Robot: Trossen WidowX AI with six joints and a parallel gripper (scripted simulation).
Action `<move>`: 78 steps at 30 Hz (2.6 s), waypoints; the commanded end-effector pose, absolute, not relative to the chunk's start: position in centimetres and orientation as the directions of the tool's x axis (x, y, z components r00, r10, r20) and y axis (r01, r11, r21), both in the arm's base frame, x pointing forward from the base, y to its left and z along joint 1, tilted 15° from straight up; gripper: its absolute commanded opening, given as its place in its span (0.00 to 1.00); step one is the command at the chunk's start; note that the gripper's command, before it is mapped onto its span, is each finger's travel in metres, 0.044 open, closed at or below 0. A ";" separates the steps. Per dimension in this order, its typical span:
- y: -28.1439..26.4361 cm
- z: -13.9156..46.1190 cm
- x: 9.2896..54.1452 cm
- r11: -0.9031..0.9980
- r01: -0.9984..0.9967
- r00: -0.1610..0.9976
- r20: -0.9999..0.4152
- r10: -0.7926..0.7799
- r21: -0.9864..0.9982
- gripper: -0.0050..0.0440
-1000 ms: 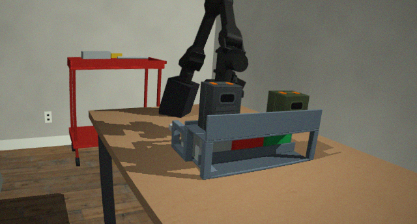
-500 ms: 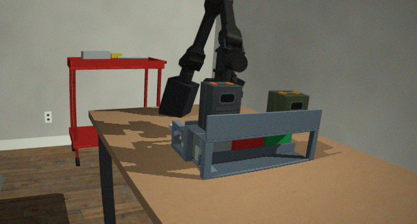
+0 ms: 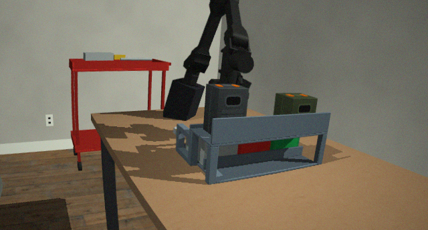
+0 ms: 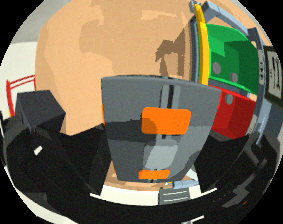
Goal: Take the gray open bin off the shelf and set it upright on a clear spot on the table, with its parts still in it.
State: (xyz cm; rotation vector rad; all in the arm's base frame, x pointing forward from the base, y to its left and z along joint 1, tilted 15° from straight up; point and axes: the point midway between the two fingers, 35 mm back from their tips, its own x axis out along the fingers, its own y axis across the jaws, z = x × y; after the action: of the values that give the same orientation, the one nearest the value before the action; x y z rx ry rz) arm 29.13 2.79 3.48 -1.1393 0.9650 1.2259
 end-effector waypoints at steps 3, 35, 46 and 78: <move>2.5 6.1 30.5 -0.013 -0.977 0.206 -0.959 0.194 -0.212 0.10; 2.3 7.7 31.5 -0.013 -0.977 0.206 -0.959 0.193 -0.213 0.10; 2.4 7.1 31.2 -0.014 -0.980 0.193 -0.962 0.193 -0.199 0.10; 2.4 6.7 31.1 -0.014 -0.980 0.192 -0.962 0.193 -0.199 0.10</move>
State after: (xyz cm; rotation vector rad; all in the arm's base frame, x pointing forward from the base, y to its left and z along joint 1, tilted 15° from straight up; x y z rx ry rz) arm 30.68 2.46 5.78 -1.1571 0.9345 1.1965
